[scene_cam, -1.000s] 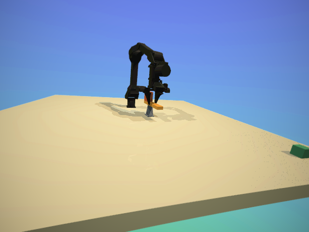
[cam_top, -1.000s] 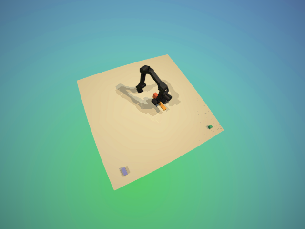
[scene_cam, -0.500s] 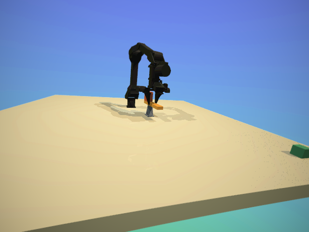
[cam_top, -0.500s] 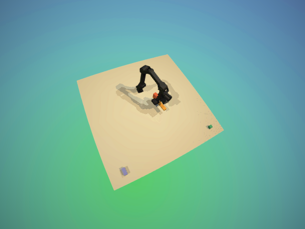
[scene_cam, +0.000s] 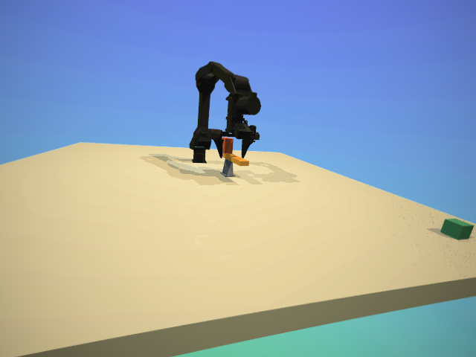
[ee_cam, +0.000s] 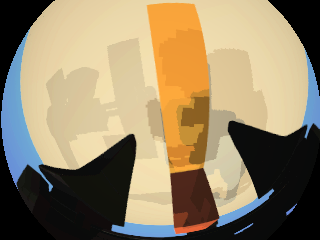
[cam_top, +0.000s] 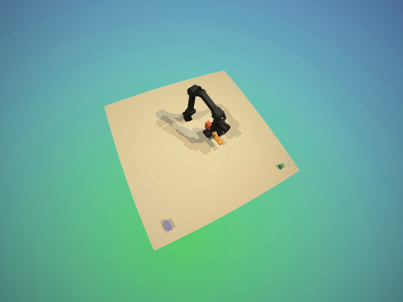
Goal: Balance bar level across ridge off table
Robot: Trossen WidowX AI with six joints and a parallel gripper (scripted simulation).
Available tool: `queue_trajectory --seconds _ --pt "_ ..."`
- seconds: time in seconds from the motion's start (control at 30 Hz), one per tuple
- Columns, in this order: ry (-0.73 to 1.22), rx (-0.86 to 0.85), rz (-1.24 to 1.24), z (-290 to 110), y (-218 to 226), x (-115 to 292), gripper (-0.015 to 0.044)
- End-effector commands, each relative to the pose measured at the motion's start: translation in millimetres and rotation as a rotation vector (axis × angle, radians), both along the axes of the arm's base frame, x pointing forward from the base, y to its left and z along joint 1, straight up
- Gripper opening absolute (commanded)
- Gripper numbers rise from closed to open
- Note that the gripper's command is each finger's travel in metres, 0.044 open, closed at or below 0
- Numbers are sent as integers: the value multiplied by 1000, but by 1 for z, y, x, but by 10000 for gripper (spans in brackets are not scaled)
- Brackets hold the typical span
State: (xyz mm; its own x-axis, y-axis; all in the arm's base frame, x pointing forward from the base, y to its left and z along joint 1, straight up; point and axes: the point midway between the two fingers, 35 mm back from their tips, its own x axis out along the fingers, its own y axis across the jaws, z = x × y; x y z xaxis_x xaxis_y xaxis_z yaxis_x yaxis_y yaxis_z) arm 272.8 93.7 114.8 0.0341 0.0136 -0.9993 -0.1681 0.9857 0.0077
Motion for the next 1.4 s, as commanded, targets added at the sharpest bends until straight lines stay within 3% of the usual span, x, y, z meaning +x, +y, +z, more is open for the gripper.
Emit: queue_trajectory --seconds 0.0,0.3,1.37 --pt "0 0 0 7 0 1 440" --pt "0 0 0 98 -1 -3 440" --pt "0 0 0 100 -1 -3 440"
